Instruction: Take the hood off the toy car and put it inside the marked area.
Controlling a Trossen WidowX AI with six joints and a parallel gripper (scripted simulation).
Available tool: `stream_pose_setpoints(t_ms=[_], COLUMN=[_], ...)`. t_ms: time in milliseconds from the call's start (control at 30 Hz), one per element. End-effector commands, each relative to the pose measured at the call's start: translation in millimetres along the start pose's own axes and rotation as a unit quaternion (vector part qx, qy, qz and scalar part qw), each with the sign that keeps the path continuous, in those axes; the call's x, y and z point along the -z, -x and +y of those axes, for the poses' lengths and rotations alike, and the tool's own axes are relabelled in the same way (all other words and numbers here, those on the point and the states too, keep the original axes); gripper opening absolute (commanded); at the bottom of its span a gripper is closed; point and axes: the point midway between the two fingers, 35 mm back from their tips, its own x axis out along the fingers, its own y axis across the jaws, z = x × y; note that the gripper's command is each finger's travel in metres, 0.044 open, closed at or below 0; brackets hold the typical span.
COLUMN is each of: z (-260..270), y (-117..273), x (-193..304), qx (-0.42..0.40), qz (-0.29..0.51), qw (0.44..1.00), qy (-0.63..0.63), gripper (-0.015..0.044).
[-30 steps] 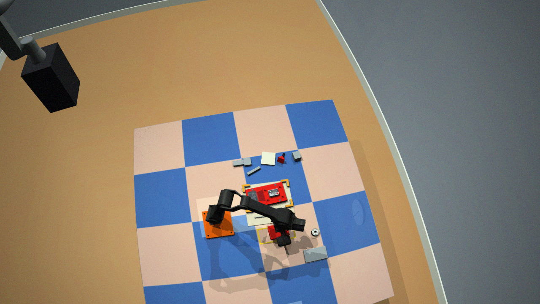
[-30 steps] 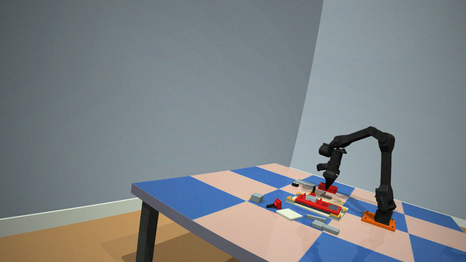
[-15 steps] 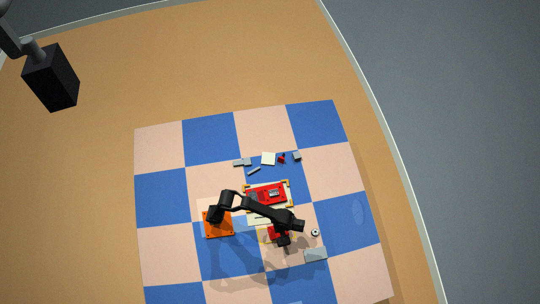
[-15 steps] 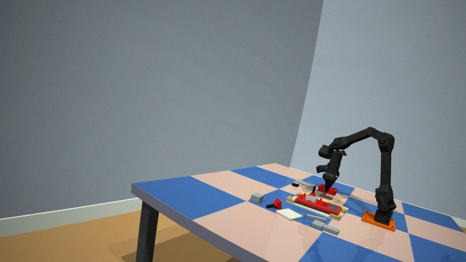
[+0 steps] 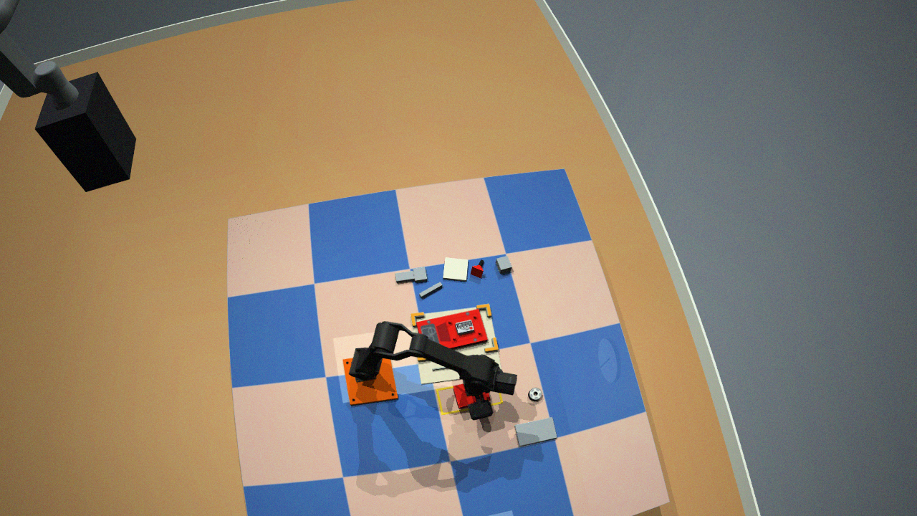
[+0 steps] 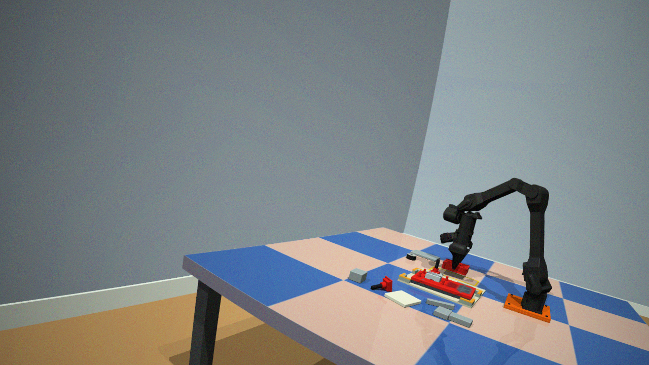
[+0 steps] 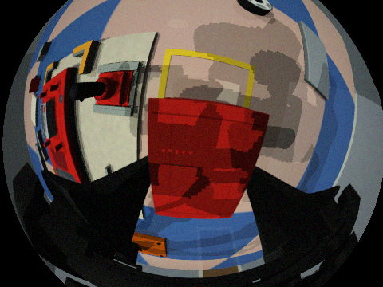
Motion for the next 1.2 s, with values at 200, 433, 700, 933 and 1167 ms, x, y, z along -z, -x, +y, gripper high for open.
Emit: stream_pose_setpoints(t_ms=[200,433,700,933,1167], z=[1,1,1,1,1], y=[-5,-8,-12,-15,-19], x=[2,2,2,2,2], qx=[-0.003,-0.003,-0.003,-0.003,-0.003], qz=[0.003,0.003,0.003,0.003,0.003], qw=[1.0,1.0,1.0,1.0,1.0], qy=[0.002,0.002,0.002,0.002,0.002], gripper=[0.0,0.0,0.0,0.0,0.0])
